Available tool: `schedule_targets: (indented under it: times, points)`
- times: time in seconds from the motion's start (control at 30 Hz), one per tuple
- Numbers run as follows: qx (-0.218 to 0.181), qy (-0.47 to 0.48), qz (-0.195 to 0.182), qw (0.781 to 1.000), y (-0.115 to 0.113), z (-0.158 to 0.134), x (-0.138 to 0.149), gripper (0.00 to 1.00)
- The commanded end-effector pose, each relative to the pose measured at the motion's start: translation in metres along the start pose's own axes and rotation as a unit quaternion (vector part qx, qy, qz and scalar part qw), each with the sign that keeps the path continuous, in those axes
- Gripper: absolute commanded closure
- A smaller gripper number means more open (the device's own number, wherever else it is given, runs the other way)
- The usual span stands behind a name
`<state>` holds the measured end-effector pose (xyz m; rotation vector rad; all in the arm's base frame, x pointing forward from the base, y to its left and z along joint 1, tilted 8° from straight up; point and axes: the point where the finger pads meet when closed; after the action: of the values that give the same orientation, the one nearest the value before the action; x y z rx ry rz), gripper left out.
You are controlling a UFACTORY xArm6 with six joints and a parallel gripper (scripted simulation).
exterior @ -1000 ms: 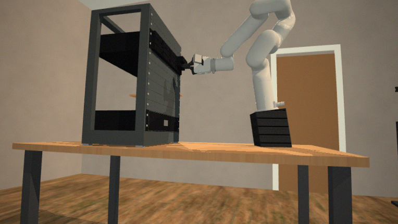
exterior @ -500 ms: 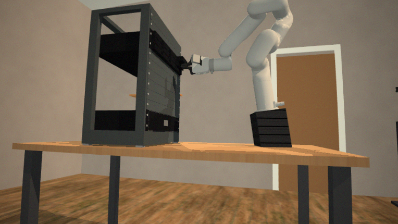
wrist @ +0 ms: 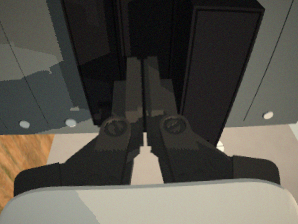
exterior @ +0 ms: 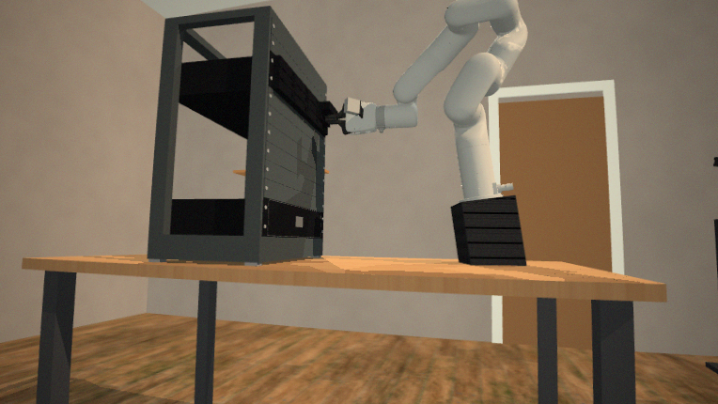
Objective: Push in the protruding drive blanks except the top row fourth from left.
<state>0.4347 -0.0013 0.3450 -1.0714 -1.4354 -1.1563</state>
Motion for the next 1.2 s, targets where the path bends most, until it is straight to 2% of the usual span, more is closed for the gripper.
schedule_targets:
  times: [0.0,1.17]
  points:
    - [0.000,0.000,-0.001,1.000,0.0007,-0.0002,0.0015,1.00]
    - [0.000,0.000,-0.001,1.000,0.0067,-0.0003,0.0015,1.00]
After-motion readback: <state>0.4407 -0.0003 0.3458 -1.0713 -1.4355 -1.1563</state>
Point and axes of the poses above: the point where the finger pads meet when closed, its own y axis out along the fingers, its own x axis across the jaws, z = x × y, and after that the axes turned 6 degrees about -y, right-handed
